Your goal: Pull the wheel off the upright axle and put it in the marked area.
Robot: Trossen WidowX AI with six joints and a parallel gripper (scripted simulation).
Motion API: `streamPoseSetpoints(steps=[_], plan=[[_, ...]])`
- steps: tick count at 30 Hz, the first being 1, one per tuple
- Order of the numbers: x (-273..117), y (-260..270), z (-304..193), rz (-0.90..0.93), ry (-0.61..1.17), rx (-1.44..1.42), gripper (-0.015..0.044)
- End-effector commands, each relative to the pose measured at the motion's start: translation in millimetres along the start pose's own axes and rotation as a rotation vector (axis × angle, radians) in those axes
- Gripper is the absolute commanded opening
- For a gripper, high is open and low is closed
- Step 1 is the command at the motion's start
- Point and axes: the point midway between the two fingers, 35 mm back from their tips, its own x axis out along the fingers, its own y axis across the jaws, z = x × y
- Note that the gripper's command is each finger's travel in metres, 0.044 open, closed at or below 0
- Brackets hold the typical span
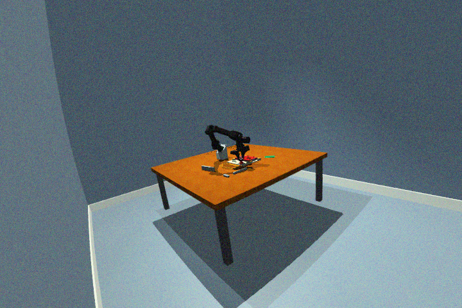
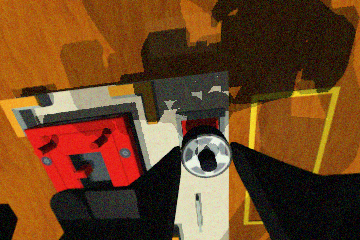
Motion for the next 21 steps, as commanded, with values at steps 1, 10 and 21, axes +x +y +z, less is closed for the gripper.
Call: streamPoseSetpoints(steps=[1,10,21], plan=[[-4.8,0.5,1.8,0.002,-0.007,0.005,0.0],[-7.7,0.6,1.9,0.002,-0.007,0.004,0.0],[-11.4,0.7,1.9,0.002,-0.006,0.003,0.0]])
